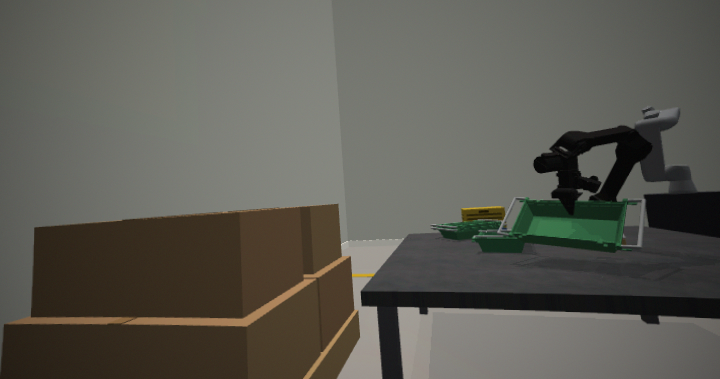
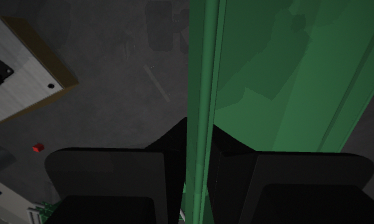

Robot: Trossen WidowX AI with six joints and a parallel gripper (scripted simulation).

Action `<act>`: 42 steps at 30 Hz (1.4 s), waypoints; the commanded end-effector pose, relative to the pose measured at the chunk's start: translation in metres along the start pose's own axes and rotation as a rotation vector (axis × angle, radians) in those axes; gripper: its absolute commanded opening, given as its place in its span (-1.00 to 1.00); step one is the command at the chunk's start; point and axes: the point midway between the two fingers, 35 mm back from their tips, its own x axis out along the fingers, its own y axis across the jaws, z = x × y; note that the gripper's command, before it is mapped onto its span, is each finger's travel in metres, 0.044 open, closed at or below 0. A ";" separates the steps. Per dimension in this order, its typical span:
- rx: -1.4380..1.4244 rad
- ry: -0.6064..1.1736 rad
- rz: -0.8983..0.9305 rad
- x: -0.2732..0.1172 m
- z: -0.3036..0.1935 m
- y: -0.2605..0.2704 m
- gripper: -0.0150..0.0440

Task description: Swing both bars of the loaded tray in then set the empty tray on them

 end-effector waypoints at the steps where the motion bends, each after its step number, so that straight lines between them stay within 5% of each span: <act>1: 0.060 0.012 -0.017 -0.004 -0.013 -0.003 -0.49; 42: 0.753 -0.038 0.000 0.006 -0.174 0.060 -0.49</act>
